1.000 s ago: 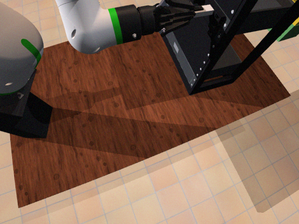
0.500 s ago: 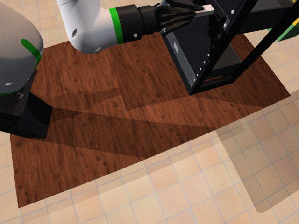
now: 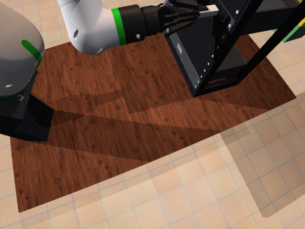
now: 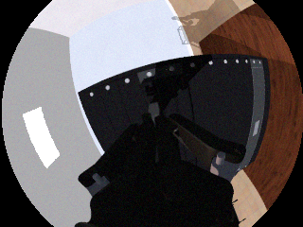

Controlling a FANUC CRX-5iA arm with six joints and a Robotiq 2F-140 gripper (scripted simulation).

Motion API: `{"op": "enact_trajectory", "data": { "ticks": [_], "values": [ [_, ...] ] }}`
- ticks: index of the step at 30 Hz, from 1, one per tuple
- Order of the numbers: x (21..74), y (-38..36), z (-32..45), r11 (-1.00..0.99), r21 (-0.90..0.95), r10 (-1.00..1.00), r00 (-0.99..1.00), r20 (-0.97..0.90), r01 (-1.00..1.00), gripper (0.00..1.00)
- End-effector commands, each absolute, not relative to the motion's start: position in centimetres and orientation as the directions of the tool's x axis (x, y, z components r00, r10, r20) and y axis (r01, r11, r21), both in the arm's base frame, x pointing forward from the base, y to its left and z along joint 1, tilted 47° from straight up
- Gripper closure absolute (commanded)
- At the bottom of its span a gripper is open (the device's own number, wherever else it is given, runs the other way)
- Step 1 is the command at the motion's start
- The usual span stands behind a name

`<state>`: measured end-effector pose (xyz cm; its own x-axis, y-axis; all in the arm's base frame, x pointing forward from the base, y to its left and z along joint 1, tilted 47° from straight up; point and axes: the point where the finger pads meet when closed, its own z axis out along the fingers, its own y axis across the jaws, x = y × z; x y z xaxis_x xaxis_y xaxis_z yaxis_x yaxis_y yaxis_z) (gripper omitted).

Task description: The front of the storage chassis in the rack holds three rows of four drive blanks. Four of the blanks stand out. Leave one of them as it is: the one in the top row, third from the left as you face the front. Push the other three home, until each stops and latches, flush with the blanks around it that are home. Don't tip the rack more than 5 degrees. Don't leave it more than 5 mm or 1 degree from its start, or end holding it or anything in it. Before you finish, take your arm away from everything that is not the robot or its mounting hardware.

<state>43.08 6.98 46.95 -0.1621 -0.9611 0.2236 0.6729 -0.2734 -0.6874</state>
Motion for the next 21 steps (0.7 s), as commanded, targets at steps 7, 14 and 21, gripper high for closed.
{"op": "enact_trajectory", "data": {
  "ticks": [7, 14, 21],
  "values": [
    [43.1, 7.0, 47.2, -0.272, -0.685, -0.962, -0.164, 0.22, 0.676, 1.0],
    [43.0, 7.0, 47.1, -0.271, -0.685, -0.962, -0.164, 0.22, 0.676, 1.0],
    [41.8, 6.9, 46.0, -0.271, -0.685, -0.962, -0.164, 0.22, 0.676, 1.0]
  ]
}}
